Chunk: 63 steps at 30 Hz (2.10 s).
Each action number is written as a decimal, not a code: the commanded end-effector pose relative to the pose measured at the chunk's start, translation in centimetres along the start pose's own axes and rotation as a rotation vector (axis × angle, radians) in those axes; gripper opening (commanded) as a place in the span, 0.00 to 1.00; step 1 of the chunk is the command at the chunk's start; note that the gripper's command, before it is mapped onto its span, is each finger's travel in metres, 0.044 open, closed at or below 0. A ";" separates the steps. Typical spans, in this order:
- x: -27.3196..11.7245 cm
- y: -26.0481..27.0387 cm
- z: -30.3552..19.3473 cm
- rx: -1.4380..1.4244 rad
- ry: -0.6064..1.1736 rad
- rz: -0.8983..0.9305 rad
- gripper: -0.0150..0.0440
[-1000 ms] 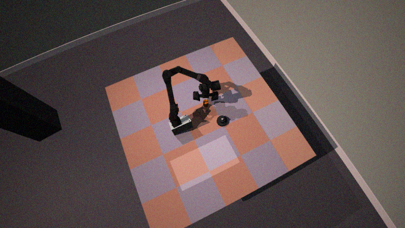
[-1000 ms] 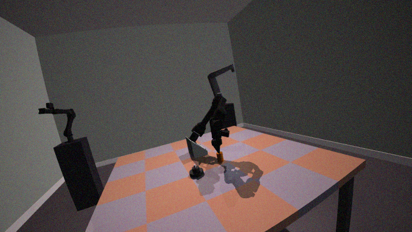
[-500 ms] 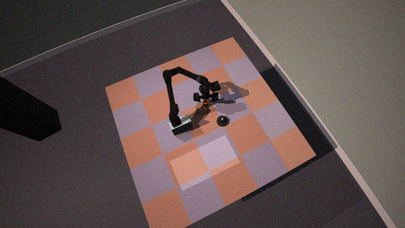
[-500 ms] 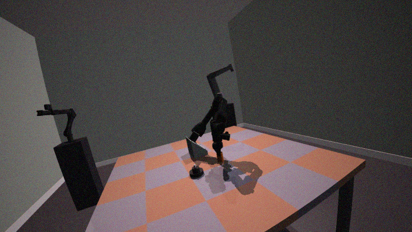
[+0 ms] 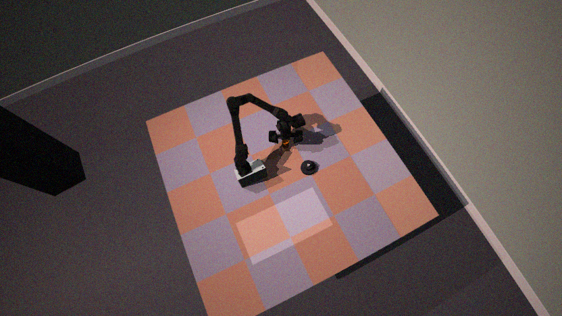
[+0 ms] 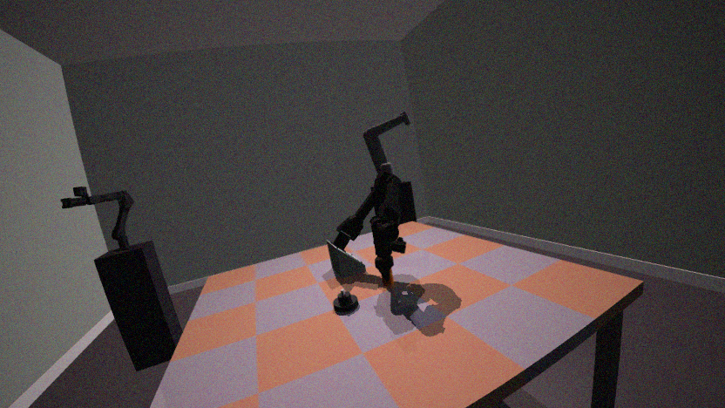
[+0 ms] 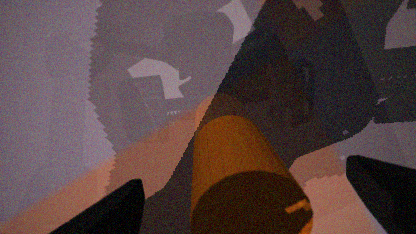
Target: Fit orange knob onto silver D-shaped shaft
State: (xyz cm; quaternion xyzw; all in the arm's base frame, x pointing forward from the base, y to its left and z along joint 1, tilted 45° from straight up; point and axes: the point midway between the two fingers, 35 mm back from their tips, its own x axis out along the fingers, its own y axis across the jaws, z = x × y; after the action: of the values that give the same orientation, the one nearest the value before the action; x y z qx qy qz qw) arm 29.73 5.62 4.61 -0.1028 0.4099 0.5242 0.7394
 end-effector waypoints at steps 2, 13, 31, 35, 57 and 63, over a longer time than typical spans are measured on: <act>1.0 0.1 -0.1 0.011 -0.004 0.007 1.00; 2.3 0.3 -0.1 0.011 -0.006 0.008 0.96; 1.9 0.1 -0.1 0.011 -0.005 0.007 0.29; 0.8 -0.2 -0.1 0.011 -0.001 0.004 0.25; -5.9 -1.1 -0.4 0.015 0.011 -0.002 0.25; -7.7 -1.2 -0.5 0.014 0.009 0.000 0.25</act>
State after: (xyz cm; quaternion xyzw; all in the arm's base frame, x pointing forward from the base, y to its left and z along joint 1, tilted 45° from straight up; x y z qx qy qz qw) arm 29.57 0.59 8.46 -0.0937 0.4203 0.5235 0.7352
